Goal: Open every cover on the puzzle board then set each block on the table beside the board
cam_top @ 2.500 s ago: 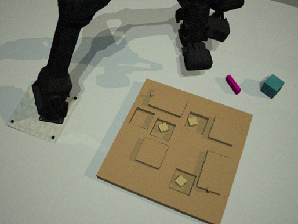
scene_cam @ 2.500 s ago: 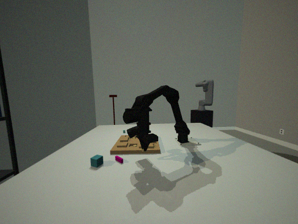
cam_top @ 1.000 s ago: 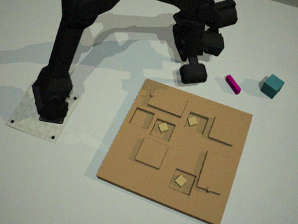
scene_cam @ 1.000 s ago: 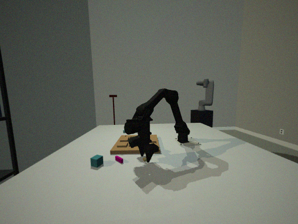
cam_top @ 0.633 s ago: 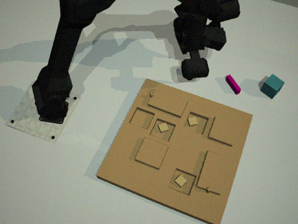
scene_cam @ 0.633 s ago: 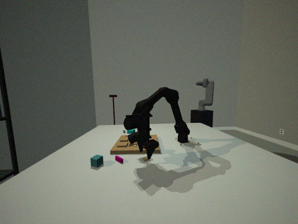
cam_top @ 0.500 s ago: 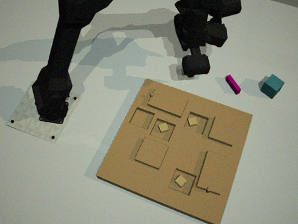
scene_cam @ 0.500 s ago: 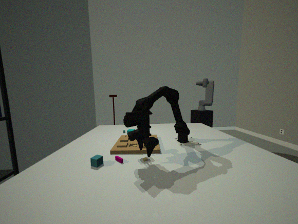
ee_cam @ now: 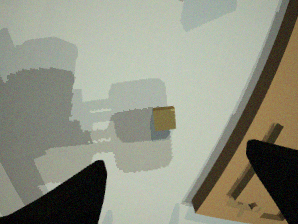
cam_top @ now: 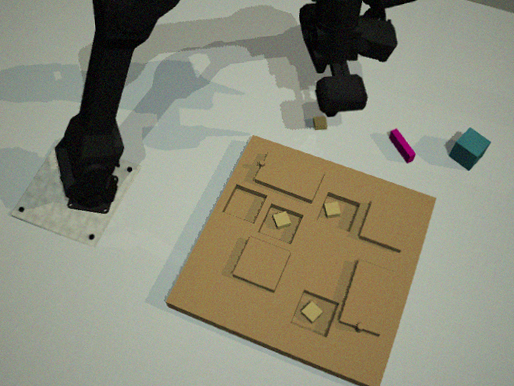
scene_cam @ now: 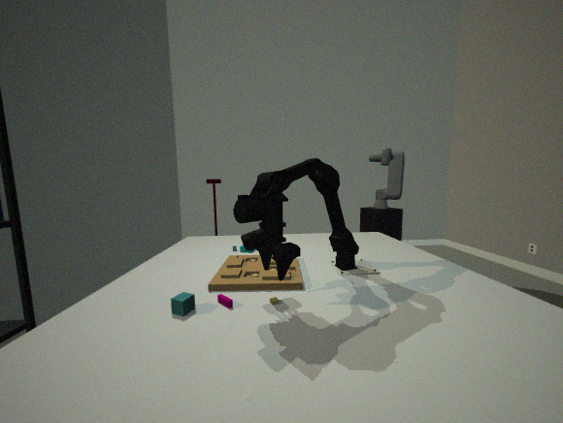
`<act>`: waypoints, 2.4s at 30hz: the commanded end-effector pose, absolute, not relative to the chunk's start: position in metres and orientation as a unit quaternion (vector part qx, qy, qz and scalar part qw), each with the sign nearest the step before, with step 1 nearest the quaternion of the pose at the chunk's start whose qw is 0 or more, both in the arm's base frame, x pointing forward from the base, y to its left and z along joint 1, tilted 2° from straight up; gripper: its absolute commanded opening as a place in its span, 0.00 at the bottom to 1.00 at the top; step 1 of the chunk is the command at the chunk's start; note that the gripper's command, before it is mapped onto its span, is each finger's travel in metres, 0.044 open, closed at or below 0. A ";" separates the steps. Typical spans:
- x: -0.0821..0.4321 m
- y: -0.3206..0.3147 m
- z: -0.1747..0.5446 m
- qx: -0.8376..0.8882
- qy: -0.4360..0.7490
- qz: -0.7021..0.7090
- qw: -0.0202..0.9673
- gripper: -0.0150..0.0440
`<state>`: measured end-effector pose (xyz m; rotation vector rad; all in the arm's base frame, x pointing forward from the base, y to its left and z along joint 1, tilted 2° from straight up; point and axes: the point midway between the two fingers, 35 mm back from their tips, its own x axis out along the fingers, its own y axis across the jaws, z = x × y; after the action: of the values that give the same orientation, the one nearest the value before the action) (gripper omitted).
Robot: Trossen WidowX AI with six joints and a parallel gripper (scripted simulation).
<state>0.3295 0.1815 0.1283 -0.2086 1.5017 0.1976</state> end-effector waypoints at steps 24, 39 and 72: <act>0.311 0.037 0.132 -0.508 0.497 0.473 0.520 0.25; 0.288 -0.008 0.129 -0.625 0.362 0.584 0.370 0.25; 0.292 -0.010 0.077 -0.625 0.362 0.584 0.370 0.25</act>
<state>0.2924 -0.0099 0.0811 -1.6028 0.9348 1.4922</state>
